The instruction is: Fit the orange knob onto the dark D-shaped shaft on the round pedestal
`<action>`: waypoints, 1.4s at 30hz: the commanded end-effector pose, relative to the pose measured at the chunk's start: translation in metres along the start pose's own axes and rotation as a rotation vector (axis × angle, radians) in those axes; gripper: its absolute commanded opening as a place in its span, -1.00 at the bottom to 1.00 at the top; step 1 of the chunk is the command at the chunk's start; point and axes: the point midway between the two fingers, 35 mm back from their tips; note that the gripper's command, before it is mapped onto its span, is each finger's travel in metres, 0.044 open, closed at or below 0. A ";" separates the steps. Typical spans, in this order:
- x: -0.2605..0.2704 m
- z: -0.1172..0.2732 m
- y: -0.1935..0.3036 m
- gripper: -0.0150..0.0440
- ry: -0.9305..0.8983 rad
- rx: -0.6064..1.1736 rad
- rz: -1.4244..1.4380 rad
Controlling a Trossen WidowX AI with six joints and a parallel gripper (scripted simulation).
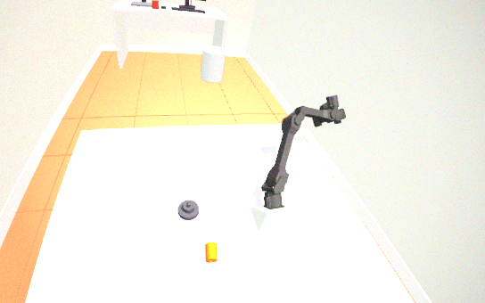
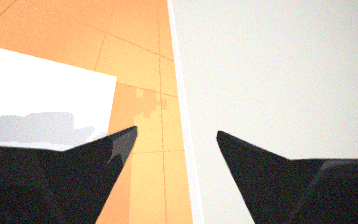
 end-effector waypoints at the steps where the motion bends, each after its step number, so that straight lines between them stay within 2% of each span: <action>1: 0.002 -0.001 -0.001 0.95 -0.002 -0.001 0.000; 5: 0.039 -0.027 -0.014 1.00 -0.060 -0.014 -0.008; 13: 0.187 -0.089 -0.067 1.00 -0.271 -0.059 -0.031; 20: 0.333 -0.095 -0.119 1.00 -0.475 -0.095 -0.048; 28: 0.490 -0.044 -0.172 1.00 -0.727 -0.127 -0.061; 36: 0.629 0.054 -0.196 1.00 -1.023 -0.118 -0.047; 42: 0.703 0.120 -0.188 1.00 -1.186 -0.069 -0.007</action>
Point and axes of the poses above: the point midway between the two fingers, 35 mm back from their tips, its own z axis back along the fingers, its own x axis across the jaws, y = z × x, and after that the axes turned 1 degree about z, right-handed
